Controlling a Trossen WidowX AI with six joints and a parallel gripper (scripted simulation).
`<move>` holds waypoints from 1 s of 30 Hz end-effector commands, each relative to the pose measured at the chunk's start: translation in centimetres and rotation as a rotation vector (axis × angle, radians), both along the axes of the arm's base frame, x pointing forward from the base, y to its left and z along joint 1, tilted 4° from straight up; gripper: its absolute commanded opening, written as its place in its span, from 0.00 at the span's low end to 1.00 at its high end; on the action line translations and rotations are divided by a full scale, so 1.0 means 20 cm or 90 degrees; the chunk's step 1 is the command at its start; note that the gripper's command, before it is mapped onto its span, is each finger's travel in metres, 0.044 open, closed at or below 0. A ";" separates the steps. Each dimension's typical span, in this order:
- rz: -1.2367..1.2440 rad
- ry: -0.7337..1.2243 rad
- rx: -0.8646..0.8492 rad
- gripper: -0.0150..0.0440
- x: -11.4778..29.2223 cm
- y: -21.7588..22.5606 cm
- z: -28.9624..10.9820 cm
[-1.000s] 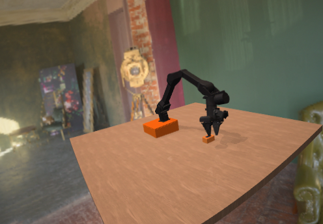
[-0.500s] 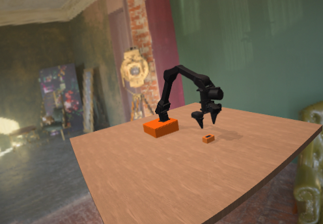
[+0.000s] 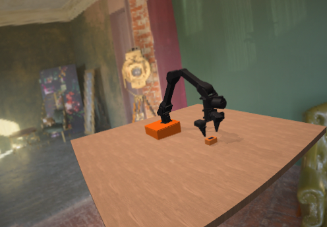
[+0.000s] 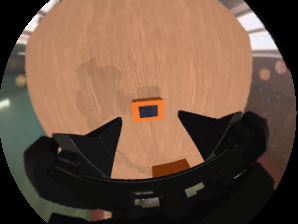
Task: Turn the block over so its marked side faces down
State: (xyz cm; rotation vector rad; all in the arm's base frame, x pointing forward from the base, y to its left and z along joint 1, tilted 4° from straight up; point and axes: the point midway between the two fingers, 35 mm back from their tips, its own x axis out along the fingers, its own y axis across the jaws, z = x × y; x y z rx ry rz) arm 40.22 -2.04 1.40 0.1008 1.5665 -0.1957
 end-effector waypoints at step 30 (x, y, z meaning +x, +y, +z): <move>-0.003 0.003 0.004 0.78 -0.01 -0.01 -0.22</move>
